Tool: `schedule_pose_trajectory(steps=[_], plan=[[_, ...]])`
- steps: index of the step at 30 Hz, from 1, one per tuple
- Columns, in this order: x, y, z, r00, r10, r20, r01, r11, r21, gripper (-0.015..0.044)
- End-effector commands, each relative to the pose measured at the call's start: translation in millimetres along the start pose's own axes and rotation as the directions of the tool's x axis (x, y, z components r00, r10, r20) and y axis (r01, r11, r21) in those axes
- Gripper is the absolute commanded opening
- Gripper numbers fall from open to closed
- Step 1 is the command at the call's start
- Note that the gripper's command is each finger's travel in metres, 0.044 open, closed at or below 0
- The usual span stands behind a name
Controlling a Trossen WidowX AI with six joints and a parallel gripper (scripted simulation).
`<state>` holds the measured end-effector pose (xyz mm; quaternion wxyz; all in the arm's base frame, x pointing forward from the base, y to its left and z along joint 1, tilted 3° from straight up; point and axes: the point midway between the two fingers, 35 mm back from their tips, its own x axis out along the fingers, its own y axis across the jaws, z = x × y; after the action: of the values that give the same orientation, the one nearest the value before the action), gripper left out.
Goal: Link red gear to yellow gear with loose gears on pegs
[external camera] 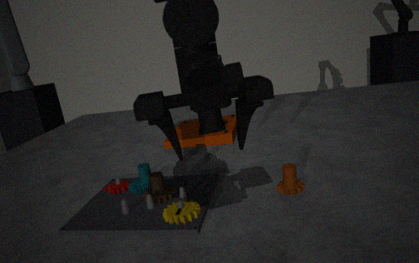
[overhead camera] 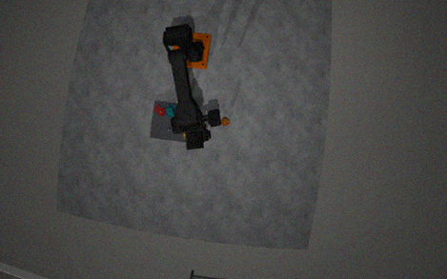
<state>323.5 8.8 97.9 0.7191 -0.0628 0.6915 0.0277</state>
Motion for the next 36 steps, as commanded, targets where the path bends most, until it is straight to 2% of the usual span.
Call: schedule_pose_trajectory(steps=[1,8,21,28,36], plan=[[-0.3,69.6,9.3,1.0,0.006,-0.005,-0.004,0.935,0.353,0.044],[-1.0,110.7,7.7,1.0,0.01,-0.01,-0.003,0.846,0.533,0.044],[-1.0,112.0,7.6,1.0,0.01,-0.01,-0.003,0.844,0.536,0.044],[20.8,112.3,7.4,1.0,0.01,-0.01,-0.003,0.844,0.536,0.044],[27.6,112.6,7.5,1.0,0.01,-0.01,-0.003,0.844,0.536,0.044]])
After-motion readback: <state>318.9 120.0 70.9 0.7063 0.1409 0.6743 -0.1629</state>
